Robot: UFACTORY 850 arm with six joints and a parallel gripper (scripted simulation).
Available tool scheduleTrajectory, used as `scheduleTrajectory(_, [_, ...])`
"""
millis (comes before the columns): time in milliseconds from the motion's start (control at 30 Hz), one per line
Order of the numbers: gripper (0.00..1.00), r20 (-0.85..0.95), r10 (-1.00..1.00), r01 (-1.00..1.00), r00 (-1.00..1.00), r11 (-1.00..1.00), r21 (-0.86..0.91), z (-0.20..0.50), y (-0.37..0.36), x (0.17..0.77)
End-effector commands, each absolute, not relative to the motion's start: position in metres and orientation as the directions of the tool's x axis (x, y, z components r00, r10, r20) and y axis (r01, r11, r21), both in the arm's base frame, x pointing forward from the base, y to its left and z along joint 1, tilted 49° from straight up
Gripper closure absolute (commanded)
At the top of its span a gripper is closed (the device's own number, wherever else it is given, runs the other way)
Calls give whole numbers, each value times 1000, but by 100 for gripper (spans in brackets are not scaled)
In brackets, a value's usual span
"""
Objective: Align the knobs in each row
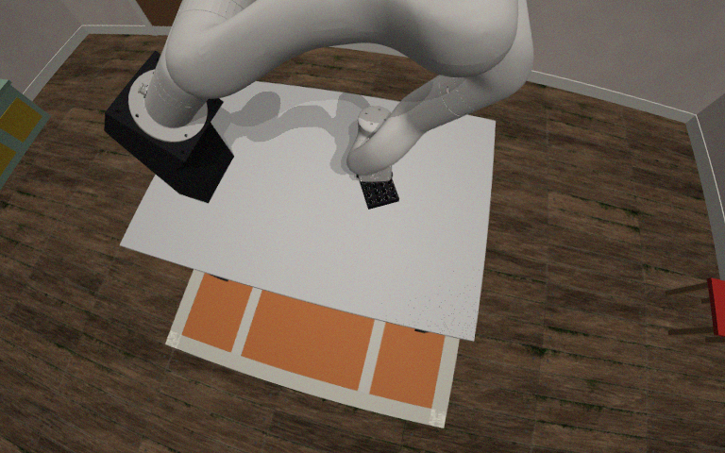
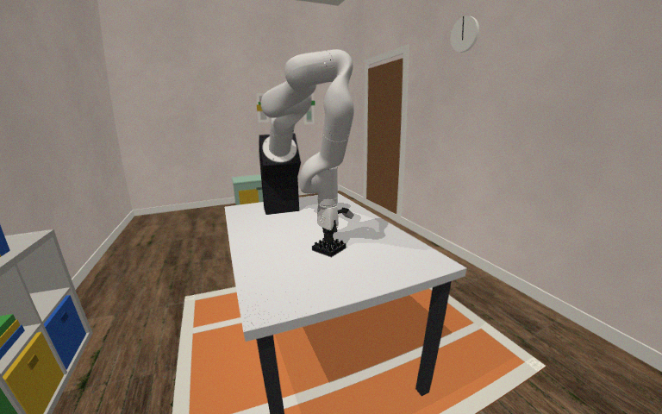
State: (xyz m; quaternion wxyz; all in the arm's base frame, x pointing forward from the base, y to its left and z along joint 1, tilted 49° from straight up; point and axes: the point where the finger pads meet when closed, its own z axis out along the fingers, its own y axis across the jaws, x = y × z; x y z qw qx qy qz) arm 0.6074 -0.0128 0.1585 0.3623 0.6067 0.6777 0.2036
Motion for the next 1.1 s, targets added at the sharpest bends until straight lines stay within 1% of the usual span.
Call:
scheduleTrajectory(0, [92,-244,970,675,-1,181,716,159,-13,607])
scheduleTrajectory(267, [92,-235,972,675,7,169,719,159,-13,607])
scheduleTrajectory(600, [92,-186,981,672,53,103,733,159,-13,607])
scheduleTrajectory(800, [92,-113,987,664,118,6,748,159,-13,607])
scheduleTrajectory(1067, [92,26,971,631,238,-175,756,159,-13,607])
